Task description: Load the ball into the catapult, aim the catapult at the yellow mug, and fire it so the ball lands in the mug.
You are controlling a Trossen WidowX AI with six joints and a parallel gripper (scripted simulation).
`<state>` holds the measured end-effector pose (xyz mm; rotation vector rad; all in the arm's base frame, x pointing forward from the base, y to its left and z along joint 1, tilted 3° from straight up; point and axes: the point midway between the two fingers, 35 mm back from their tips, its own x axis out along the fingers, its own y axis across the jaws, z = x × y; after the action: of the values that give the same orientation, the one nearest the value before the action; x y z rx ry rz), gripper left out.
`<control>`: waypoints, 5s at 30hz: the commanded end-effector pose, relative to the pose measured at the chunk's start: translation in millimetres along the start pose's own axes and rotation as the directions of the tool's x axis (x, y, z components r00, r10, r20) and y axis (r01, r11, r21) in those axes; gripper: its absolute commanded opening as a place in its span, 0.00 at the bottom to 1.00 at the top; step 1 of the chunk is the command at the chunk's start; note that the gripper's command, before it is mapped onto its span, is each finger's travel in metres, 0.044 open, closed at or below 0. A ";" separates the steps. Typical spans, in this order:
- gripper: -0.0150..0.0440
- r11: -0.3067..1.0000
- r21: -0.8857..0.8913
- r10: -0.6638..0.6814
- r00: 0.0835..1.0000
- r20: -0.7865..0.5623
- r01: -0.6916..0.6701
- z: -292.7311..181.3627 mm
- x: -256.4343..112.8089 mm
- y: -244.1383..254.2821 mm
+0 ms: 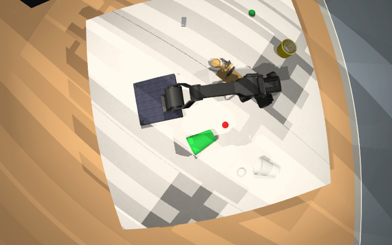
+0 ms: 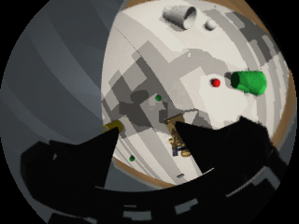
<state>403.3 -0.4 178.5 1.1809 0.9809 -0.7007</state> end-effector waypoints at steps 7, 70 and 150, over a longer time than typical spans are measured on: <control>1.00 0.939 -0.251 -0.252 0.967 -0.044 0.233 -47.4 29.9 -34.3; 1.00 0.807 -0.455 -0.440 0.897 -0.037 0.377 -92.5 131.2 -109.1; 0.25 0.476 -0.858 -0.436 0.899 -0.039 0.193 -115.0 140.4 -46.8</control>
<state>394.0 104.3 28.7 0.1944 1.5532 -0.2570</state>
